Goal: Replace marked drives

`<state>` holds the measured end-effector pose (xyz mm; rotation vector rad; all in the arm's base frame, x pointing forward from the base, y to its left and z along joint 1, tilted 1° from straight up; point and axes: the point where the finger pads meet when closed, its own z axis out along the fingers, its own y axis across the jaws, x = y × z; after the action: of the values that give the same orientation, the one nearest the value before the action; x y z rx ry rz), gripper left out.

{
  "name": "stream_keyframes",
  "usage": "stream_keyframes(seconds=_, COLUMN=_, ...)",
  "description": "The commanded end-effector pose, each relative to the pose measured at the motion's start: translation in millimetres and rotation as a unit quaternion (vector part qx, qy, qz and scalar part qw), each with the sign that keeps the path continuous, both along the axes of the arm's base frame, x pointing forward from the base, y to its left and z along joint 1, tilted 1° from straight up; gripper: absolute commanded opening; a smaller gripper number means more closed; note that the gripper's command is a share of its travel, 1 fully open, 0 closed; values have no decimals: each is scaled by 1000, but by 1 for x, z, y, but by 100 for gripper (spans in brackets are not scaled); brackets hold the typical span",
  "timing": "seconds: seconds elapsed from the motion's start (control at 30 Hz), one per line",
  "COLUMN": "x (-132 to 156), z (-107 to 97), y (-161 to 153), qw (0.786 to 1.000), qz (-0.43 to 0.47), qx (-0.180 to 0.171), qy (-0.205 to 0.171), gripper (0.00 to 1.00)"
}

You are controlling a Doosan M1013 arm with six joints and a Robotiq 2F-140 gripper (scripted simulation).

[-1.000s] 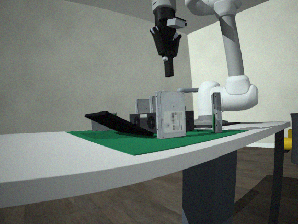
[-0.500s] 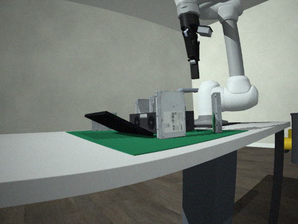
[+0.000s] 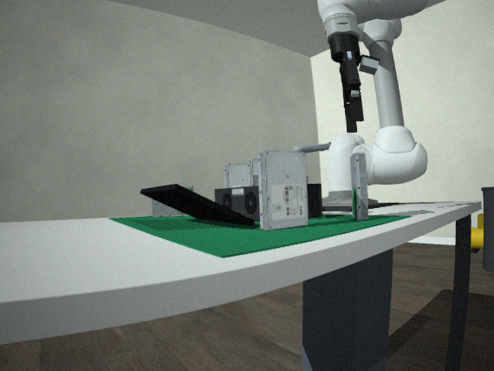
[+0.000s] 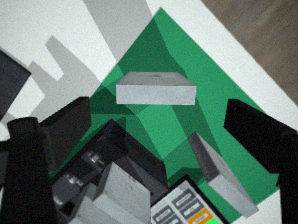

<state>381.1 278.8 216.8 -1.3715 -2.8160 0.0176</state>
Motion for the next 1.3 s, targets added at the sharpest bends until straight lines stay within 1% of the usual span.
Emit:
stream_keyframes(seconds=0.0, x=0, z=0, y=0, qw=1000, qz=0, qx=0, qy=0, gripper=89)
stream_keyframes(seconds=0.93, x=0, z=0, y=0, qw=1000, qz=0, qx=0, qy=0, gripper=89)
stream_keyframes(seconds=1.27, x=0, z=-7, y=0, qw=1000, qz=0, qx=0, qy=0, gripper=89)
